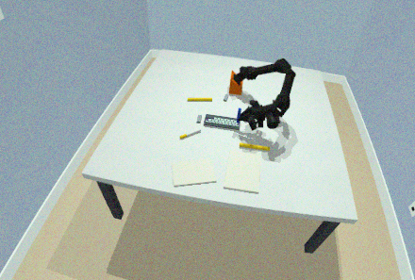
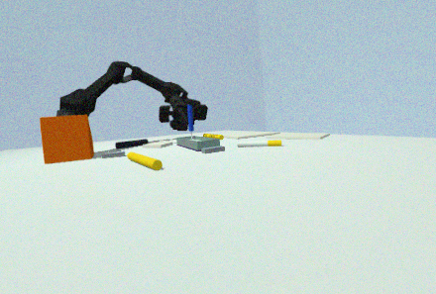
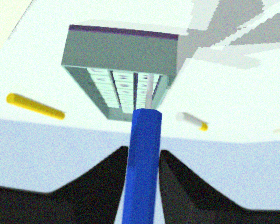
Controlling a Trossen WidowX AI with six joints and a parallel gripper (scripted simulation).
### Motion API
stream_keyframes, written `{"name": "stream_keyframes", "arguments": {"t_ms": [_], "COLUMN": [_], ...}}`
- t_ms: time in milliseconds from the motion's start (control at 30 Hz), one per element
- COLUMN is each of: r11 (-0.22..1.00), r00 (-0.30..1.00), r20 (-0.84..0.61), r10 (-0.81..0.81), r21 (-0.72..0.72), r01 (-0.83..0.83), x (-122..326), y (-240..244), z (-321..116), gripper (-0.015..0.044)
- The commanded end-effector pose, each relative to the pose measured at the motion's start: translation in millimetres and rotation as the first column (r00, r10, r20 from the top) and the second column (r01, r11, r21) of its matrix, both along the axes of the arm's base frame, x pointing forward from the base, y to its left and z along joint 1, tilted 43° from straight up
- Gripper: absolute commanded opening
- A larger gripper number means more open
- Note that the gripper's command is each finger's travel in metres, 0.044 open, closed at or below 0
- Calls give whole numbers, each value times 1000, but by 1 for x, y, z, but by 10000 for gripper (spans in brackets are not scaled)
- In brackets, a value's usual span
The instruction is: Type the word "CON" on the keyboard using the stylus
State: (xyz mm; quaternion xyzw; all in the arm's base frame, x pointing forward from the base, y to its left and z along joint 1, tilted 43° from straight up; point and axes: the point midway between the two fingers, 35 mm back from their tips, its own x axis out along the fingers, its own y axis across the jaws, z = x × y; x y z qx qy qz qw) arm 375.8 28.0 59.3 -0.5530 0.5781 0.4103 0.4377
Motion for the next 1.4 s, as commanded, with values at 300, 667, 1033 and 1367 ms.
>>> {"name": "stream_keyframes", "arguments": {"t_ms": [300,667,1033,1367], "r11": [1000,1000,1000,1000], "r00": [1000,1000,1000,1000], "r20": [1,1,1,11], "r10": [-1,-1,-1,-13], "r21": [3,3,1,4], "r01": [1,1,1,13], "x": [0,0,-3,-2], "y": [6,4,-22,-21], "z": [-4,-3,24,23], "gripper": [81,81,81,38]}}
